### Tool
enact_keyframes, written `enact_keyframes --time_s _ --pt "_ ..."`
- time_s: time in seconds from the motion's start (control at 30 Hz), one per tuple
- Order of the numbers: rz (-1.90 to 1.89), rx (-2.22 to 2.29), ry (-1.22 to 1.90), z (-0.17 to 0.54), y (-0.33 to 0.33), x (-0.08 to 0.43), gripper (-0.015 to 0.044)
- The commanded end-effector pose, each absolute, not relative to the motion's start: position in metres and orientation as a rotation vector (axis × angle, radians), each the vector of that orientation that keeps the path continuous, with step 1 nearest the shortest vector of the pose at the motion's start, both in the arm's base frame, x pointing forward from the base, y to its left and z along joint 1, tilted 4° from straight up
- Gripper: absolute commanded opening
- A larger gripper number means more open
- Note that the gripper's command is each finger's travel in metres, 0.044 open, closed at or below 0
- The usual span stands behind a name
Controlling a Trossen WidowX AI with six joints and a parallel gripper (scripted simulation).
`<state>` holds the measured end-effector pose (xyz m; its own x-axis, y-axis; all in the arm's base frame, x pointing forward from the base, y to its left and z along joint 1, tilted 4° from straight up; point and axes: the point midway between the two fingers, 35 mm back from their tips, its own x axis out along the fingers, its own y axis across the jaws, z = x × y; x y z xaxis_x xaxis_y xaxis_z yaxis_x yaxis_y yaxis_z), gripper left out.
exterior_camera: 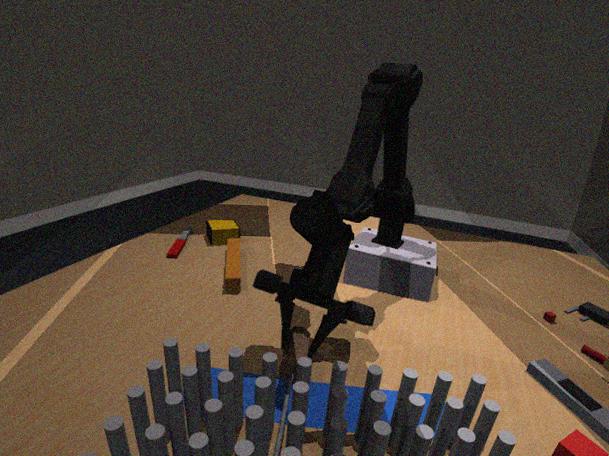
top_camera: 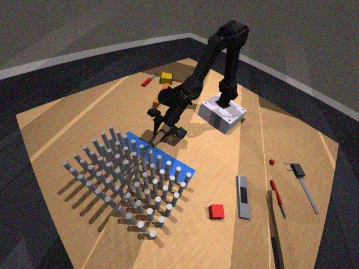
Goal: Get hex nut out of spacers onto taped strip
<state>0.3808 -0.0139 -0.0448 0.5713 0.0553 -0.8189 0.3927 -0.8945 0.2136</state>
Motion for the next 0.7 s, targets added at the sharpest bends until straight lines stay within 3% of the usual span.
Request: enact_keyframes --time_s 0.0,0.67 --pt "-1.247 2.431 0.367 -0.044 -0.015 0.377 0.0" --pt "-1.25 2.43 0.367 -0.044 -0.021 0.365 0.0"
